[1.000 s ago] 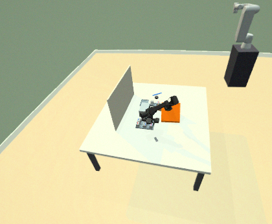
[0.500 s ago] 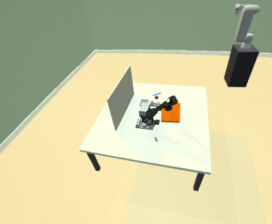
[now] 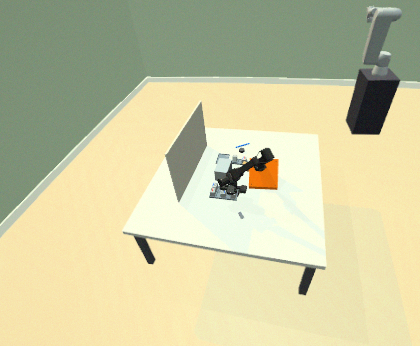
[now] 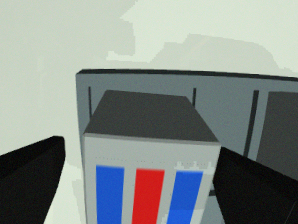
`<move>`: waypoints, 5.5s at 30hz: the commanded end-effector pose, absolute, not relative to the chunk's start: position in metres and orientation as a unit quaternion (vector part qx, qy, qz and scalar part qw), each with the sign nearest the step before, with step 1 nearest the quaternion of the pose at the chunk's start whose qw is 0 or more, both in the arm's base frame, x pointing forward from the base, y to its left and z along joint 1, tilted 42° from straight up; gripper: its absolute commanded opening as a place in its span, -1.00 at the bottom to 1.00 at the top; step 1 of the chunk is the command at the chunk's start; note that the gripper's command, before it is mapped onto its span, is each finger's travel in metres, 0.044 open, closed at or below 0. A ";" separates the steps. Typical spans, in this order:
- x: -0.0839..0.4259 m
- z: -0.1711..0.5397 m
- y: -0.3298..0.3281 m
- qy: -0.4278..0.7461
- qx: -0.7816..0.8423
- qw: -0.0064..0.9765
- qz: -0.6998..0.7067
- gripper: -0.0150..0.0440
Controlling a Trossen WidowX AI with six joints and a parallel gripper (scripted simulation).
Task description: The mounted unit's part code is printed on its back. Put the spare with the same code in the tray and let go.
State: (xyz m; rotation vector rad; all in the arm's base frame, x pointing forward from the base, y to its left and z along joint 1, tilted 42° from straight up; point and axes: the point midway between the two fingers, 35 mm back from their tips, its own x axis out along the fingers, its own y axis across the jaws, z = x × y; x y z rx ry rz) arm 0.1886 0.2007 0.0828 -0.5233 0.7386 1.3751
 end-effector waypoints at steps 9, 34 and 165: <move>0.189 0.083 0.201 0.329 -0.233 0.680 0.613 0.35; 0.190 0.088 0.195 0.330 -0.234 0.679 0.612 -0.49; 0.318 -0.064 -0.215 0.350 -0.244 0.678 0.598 -0.49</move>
